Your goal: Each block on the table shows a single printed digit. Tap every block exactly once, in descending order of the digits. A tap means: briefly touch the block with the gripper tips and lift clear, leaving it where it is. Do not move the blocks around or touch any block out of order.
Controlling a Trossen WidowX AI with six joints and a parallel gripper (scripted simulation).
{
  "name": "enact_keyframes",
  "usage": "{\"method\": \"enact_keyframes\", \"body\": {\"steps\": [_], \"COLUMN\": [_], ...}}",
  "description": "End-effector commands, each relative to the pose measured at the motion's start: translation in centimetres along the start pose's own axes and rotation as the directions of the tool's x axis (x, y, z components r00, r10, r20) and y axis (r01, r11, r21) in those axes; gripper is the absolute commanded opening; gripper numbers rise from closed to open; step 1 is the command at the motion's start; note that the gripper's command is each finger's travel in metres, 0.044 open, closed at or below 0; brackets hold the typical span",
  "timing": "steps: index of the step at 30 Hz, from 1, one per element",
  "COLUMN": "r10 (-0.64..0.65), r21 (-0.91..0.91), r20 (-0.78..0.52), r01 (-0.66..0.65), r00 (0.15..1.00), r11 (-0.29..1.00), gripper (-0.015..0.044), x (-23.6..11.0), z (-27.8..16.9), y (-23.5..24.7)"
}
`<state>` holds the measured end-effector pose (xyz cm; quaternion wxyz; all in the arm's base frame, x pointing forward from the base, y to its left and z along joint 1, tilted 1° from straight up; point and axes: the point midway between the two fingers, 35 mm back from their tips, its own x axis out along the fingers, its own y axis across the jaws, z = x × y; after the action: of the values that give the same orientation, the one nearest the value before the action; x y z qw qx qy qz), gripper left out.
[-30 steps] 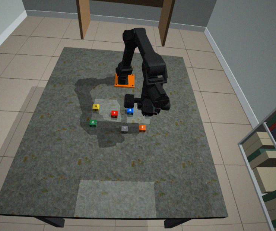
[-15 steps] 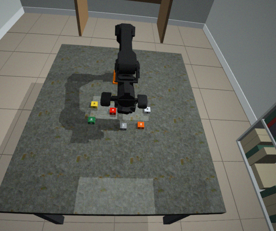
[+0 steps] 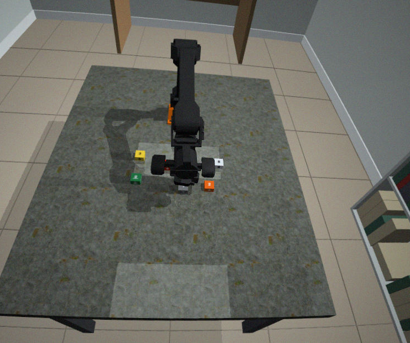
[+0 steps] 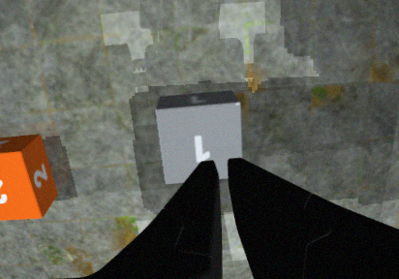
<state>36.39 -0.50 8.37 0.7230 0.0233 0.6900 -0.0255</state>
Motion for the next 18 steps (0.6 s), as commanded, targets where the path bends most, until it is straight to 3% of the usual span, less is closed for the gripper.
{"method": "enact_keyframes", "body": {"steps": [1, 18], "r10": [0.001, 0.001], "r21": [-0.004, -0.004], "r20": [0.002, 0.002], "r01": [-0.001, -0.001], "r00": [1.000, 1.000], "r11": [1.000, 1.000], "gripper": [0.0020, 0.0020], "x": [0.3, 2.9], "z": [0.0, 0.0], "y": [0.0, 0.0]}}
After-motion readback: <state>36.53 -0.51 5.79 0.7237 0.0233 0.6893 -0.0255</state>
